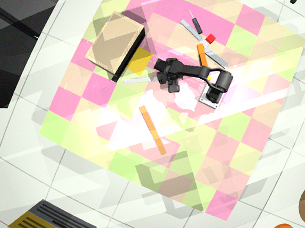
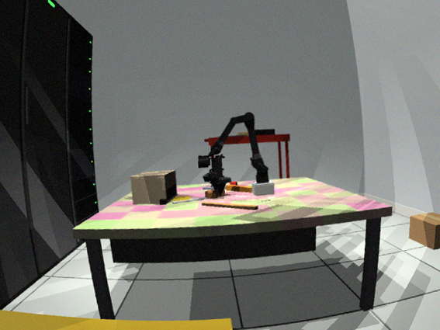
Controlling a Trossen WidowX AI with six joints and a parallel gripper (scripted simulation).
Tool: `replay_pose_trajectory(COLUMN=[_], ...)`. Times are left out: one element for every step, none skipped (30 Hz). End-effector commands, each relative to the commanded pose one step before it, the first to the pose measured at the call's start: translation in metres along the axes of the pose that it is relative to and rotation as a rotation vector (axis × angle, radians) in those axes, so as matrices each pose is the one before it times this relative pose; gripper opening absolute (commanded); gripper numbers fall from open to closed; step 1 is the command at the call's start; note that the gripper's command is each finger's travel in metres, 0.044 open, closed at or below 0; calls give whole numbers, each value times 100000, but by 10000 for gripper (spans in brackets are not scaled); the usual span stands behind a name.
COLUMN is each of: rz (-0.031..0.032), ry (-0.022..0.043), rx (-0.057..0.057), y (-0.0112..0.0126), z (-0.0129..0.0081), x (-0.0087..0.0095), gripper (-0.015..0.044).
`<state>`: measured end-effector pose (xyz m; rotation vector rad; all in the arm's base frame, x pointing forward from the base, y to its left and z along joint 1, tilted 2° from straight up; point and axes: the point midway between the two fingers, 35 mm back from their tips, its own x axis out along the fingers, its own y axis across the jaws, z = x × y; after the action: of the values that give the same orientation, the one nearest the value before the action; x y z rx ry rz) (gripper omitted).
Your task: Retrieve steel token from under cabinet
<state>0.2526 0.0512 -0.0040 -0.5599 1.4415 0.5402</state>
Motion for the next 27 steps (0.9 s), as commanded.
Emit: replay_pose_trajectory(rz=[-85,-8,-8,-8,-8,-8,-8,-8,-8,-8,-8,-8,-8,-8,-8,-8,-8,-8,-8,-8,-8,-8,-8,-8,-8,-8,-8], ry=[-272,5,5,5,5,5,5,5,5,5,5,5,5,5,5,5,5,5,5,5,5,5,5,5,5,5,5], rx=[60,-1,-1,-1,-1,-1,-1,-1,-1,-1,-1,-1,-1,-1,0,-1,-1,0,0,0,0,0,0,0,0,0,0], y=[-444,-83,-81,-83,-83,-83,-83,-83,-81,-83,-83,-81,-83,-83,-81,-83,-83,-81,-83,-83,-81,-83,-83,-82,-82,-82,-82], z=[-239,-56,-55,-56,-56,-56,-56,-56,-54,-56,-56,-55,-56,-56,-55,-55,-56,-55,-55,-55,-55,-55,-55,-55,-55,-55,-55], x=[-35,0,0,0,0,0,0,0,0,0,0,0,0,0,0,0,0,0,0,0,0,0,0,0,0,0,0], gripper=[0,0,0,0,0,0,0,0,0,0,0,0,0,0,0,0,0,0,0,0,0,0,0,0,0,0,0])
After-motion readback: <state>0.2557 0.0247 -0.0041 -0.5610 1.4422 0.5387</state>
